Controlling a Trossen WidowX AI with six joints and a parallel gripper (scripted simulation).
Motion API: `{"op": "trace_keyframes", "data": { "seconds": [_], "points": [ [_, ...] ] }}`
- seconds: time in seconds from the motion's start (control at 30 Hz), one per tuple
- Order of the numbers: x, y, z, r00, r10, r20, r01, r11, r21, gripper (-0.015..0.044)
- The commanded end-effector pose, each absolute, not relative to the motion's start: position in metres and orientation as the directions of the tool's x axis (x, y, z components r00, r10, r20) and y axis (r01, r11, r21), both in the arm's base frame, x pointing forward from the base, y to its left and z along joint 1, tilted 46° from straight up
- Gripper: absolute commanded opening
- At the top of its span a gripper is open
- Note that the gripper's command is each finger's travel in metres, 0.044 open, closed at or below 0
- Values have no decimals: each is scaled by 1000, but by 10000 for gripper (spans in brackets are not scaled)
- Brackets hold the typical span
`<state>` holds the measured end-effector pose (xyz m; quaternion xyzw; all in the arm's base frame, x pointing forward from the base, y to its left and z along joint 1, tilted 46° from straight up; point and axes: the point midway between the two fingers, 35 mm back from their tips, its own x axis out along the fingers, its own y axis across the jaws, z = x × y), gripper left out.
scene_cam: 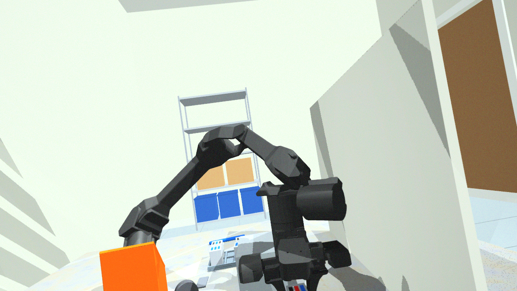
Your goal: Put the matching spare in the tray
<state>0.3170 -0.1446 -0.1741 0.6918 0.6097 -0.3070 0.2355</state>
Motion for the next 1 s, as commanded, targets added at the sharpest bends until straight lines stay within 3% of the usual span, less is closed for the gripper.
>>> {"op": "trace_keyframes", "data": {
  "seconds": [0.0,0.4,0.67,0.97],
  "points": [
    [317,-145,-174,69,699,-712,988,-146,-48,131],
    [317,-145,-174,69,699,-712,988,-146,-48,440],
    [309,-218,-100,70,697,-714,987,-152,-51,440],
    [311,-223,-99,94,685,-723,984,-172,-35,440]
  ]
}}
